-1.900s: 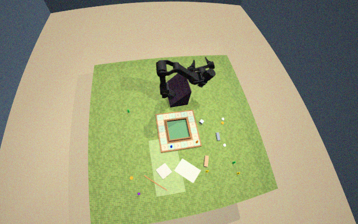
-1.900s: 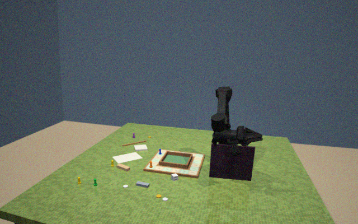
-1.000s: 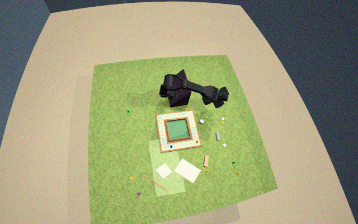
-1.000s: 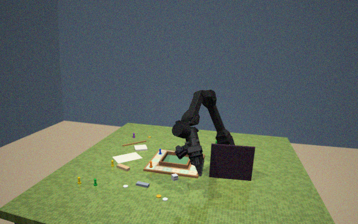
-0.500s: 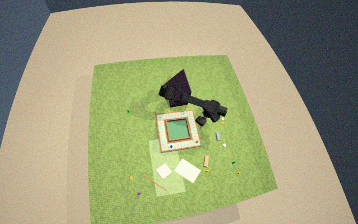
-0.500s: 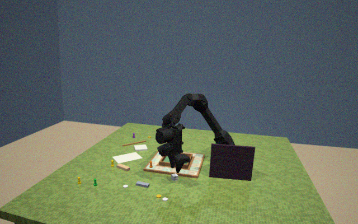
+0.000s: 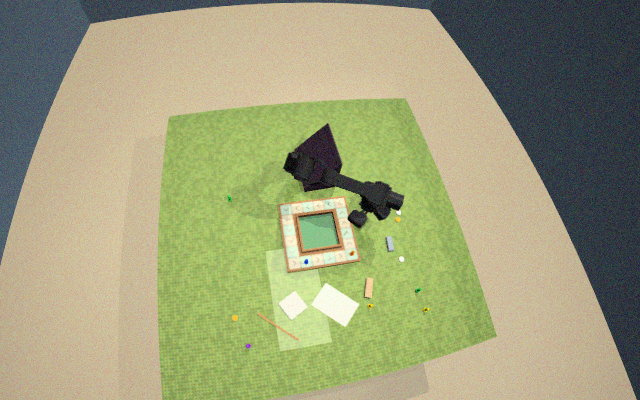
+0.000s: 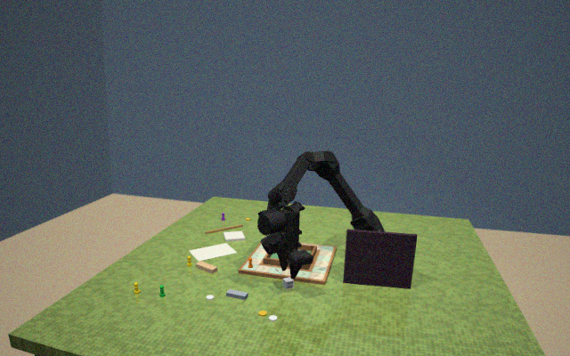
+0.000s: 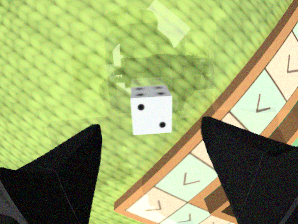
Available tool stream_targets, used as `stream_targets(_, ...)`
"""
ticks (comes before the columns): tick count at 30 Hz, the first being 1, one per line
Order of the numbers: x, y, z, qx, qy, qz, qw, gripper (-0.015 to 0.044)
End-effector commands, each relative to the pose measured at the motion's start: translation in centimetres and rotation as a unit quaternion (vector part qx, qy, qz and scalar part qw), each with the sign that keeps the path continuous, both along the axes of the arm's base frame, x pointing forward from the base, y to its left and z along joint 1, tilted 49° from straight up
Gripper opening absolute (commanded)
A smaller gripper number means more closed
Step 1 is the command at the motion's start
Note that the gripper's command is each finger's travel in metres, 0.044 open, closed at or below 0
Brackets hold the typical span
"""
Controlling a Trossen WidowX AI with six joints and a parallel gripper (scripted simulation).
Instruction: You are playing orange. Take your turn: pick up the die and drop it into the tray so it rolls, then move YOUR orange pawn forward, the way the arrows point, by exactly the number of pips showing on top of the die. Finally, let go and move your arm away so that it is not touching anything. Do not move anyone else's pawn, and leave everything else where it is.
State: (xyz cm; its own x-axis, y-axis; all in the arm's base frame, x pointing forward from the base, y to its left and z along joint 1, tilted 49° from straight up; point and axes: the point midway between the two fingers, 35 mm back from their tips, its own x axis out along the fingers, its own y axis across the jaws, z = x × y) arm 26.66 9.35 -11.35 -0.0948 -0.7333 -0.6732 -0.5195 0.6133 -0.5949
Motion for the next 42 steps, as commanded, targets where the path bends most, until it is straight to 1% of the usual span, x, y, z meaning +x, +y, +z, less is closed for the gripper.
stream_targets(1, 0.0, -0.6, -0.4, -0.001, 0.001, 0.0, 1.0, 0.0275)
stream_targets(20, -0.3, -2.7, -2.2, -0.002, 0.001, 0.0, 1.0, 0.0275)
stream_targets(26, -0.3, -2.7, -2.2, -0.002, 0.001, 0.0, 1.0, 0.0118)
stream_targets(33, -0.3, -2.7, -2.2, -0.002, 0.001, 0.0, 1.0, 0.0071)
stream_targets(36, -0.2, -2.4, -2.0, -0.002, 0.001, 0.0, 1.0, 0.0)
stream_targets(42, 0.6, 0.1, -0.4, 0.0, 0.001, 0.001, 1.0, 0.0)
